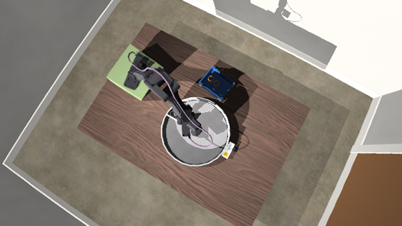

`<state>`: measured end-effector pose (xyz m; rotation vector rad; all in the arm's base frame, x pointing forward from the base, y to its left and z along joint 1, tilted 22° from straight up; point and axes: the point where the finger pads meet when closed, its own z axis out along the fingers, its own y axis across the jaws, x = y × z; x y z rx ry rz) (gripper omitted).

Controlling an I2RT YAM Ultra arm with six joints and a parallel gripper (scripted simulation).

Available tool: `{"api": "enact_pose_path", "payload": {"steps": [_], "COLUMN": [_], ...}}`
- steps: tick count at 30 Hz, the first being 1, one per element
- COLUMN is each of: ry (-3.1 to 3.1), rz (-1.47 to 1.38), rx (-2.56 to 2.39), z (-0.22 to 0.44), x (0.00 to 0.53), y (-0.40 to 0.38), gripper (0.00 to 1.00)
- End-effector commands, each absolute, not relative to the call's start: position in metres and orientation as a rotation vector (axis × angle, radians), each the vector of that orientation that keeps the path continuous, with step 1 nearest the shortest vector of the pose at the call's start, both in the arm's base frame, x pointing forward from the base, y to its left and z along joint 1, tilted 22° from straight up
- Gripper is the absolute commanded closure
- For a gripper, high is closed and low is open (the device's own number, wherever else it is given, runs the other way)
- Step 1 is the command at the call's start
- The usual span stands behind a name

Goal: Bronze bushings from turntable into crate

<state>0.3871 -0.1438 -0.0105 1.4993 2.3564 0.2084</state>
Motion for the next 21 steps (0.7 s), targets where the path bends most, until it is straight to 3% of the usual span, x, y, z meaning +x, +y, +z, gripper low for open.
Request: {"api": "enact_pose_path", "payload": {"steps": [1, 21], "ry": [2.305, 2.305], "rz": [0.187, 0.186], "rx": [1.479, 1.478], "z": [0.019, 0.072], "x": [0.392, 0.368], "y": [-0.156, -0.151], "gripper": [1.00, 1.00]}}
